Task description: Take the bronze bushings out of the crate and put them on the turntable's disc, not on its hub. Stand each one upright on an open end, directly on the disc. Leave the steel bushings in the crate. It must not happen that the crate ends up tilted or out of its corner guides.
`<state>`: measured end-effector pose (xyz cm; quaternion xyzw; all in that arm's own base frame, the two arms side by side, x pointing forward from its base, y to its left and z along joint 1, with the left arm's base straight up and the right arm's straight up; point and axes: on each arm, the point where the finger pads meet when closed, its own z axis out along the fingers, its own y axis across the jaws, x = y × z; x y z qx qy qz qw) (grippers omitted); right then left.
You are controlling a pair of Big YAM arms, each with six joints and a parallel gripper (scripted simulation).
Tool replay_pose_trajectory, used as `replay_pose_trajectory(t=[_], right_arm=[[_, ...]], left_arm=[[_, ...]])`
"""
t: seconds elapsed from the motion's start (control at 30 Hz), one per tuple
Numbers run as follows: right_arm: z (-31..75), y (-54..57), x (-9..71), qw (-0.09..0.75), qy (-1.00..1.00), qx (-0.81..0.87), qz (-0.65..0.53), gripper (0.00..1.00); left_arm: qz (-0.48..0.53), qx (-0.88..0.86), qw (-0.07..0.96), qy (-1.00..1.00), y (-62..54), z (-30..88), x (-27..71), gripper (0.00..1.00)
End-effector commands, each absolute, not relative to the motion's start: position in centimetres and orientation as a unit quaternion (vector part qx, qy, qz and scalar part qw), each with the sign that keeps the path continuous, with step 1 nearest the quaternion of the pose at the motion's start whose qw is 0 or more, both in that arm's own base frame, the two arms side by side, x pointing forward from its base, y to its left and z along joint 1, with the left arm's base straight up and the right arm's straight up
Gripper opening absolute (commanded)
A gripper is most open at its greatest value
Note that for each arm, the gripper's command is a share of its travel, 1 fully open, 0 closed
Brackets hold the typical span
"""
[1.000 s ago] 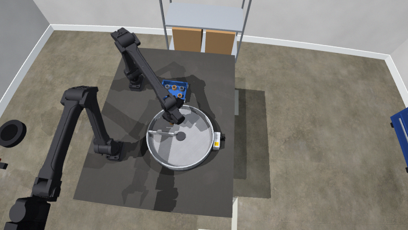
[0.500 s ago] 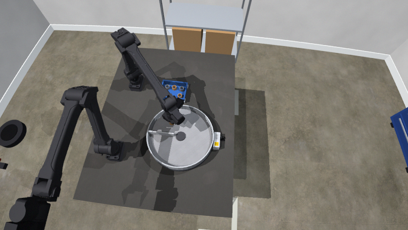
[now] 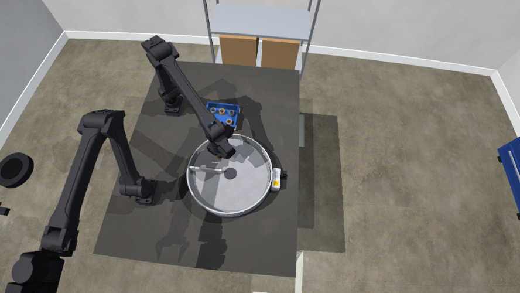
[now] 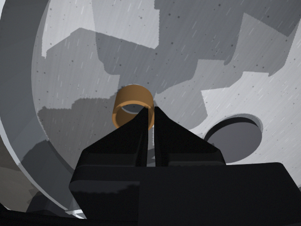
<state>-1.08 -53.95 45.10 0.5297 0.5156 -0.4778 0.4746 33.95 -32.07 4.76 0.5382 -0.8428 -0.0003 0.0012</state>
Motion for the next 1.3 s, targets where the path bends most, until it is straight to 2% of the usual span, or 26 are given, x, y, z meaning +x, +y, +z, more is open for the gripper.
replay_pose_trajectory(t=[0.0,0.73,0.77,1.27], right_arm=[[50.1,-54.5,-1.3,0.494,0.494,0.506,-0.506,1.0],[50.1,-54.5,-1.3,0.494,0.494,0.506,-0.506,1.0],[50.1,-54.5,-1.3,0.494,0.494,0.506,-0.506,1.0],[50.1,-54.5,-1.3,0.494,0.494,0.506,-0.506,1.0]], left_arm=[[-0.003,0.537,0.0,-0.843,-31.9,4.1,34.4,0.0],[0.009,0.538,-0.003,-0.843,-32.4,5.2,35.0,0.0],[0.009,0.538,-0.003,-0.843,-32.4,5.2,35.0,0.14],[0.009,0.538,-0.003,-0.843,-32.4,5.2,35.0,0.14]])
